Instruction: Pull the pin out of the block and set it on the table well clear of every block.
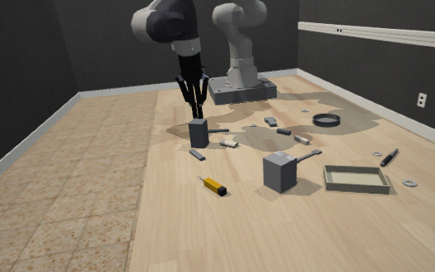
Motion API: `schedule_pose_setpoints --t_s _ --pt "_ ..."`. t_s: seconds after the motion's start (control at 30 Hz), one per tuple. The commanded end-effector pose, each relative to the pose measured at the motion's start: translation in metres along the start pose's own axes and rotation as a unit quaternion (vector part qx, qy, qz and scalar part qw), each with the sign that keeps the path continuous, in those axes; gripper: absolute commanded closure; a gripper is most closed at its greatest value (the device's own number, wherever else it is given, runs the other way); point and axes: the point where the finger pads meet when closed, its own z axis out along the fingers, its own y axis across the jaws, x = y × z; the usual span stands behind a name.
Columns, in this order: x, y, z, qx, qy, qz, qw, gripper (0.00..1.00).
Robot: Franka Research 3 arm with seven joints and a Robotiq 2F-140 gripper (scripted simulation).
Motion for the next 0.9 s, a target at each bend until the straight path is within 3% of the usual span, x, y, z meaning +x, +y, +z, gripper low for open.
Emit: schedule_pose_setpoints --t_s 0.0,0.27,0.5,0.87 --pt "-0.001 0.000 -0.001 0.001 -0.002 -0.014 1.000 0.90" --pt "-0.001 -0.001 -0.001 0.001 -0.002 -0.014 1.000 0.90" --pt "0.002 -0.023 0.000 0.001 -0.002 -0.015 1.000 0.90" --pt "0.003 -0.024 0.000 0.001 -0.002 -0.015 1.000 0.90"
